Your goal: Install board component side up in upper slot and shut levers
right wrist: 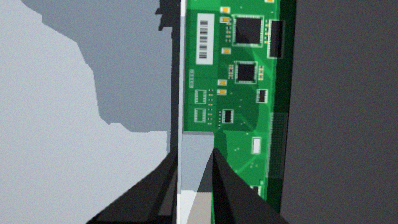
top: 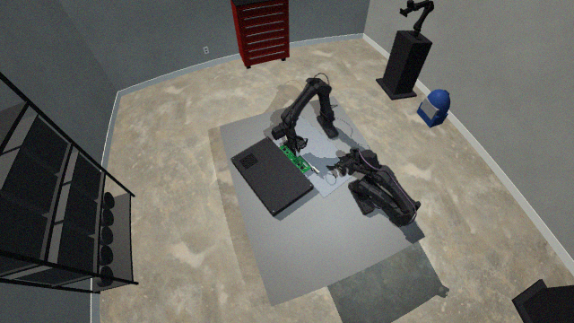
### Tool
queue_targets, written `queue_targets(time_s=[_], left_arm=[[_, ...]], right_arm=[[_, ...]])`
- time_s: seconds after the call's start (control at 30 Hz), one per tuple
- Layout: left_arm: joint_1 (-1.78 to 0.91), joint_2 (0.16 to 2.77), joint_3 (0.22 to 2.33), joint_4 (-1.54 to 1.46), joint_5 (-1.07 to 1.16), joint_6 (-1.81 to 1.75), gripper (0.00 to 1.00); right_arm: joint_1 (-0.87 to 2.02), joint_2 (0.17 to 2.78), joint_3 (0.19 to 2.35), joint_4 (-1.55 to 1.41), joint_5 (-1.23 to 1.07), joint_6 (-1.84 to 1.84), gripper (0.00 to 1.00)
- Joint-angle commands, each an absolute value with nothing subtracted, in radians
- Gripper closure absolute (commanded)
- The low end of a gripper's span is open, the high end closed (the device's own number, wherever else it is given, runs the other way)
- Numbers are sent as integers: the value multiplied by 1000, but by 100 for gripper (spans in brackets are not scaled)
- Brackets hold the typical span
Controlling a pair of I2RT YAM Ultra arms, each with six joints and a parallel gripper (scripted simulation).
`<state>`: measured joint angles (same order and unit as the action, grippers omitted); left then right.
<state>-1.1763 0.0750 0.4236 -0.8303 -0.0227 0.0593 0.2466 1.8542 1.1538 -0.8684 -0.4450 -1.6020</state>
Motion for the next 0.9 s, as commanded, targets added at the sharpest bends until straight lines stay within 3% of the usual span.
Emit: queue_targets(time_s=[0.0, 0.87], left_arm=[[-1168, 72, 434, -811, -14, 63, 0], [-1168, 72, 434, -811, -14, 63, 0]], right_arm=[[237, 1846, 1188, -888, -466, -1602, 81], [246, 1936, 1316, -914, -472, -1594, 81]])
